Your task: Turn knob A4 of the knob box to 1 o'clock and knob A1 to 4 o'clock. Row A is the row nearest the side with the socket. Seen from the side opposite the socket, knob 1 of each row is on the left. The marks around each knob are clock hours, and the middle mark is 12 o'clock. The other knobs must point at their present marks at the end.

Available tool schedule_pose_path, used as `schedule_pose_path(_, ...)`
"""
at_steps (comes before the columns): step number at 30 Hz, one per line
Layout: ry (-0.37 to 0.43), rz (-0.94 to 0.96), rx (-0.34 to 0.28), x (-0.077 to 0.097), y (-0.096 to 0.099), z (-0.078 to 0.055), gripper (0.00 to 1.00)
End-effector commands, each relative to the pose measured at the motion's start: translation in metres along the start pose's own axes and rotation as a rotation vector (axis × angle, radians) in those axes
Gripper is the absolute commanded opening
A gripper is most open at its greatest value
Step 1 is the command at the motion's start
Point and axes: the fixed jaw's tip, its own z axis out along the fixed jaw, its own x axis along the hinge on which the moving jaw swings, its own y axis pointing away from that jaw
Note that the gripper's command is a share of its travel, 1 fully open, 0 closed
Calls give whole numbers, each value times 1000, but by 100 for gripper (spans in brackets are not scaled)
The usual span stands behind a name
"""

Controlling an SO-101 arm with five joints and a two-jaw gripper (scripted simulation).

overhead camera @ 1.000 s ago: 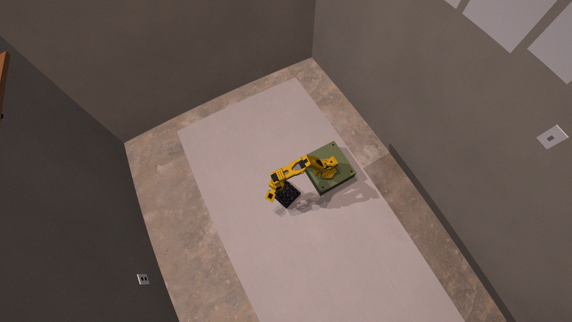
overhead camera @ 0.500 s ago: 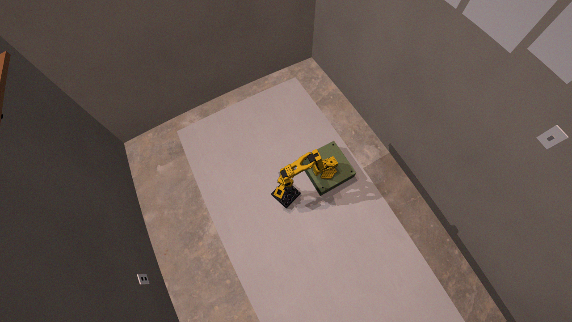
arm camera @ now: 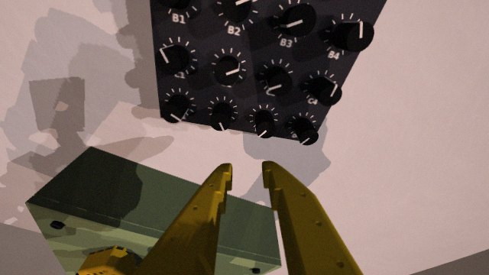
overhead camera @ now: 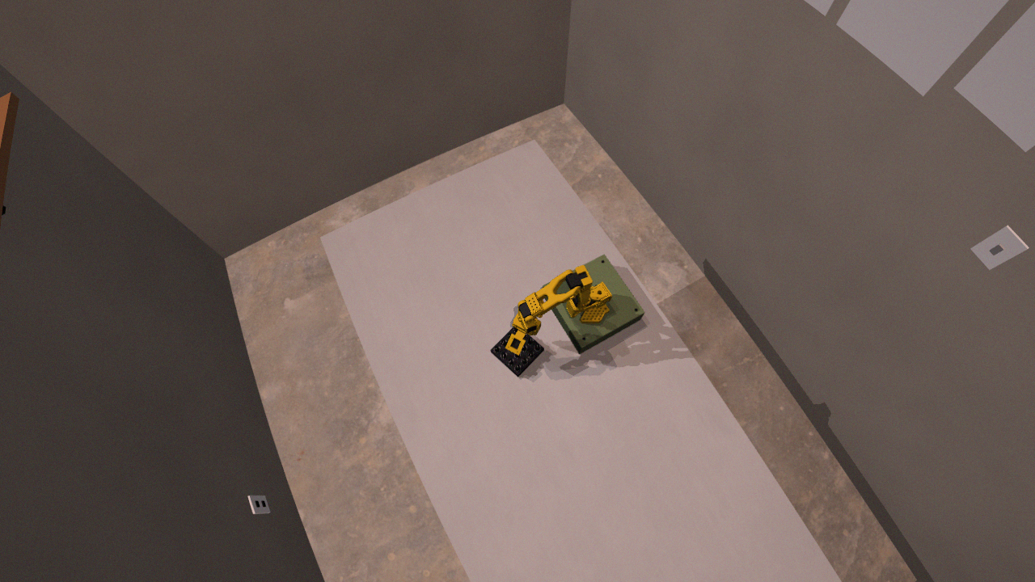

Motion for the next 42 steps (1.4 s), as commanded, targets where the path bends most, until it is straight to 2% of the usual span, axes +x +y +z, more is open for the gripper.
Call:
schedule_pose_path(1, -9, -8, 5, 0, 1, -1, 8)
schedule_pose_path(7, -9, -17, 6, -3, 4, -2, 9)
schedule_pose_path(15, -10, -52, 8, -17, 17, -7, 13)
schedule_pose_path(21, -11, -114, 12, -36, 46, -16, 20)
schedule_pose_path(28, -14, -200, 15, -53, 92, -28, 29)
schedule_pose_path(30, -14, -200, 15, -53, 92, -28, 29)
schedule_pose_path(36, -16, -262, 16, -56, 129, -37, 35)
schedule_pose_path(42, -18, -297, 17, -54, 151, -43, 39)
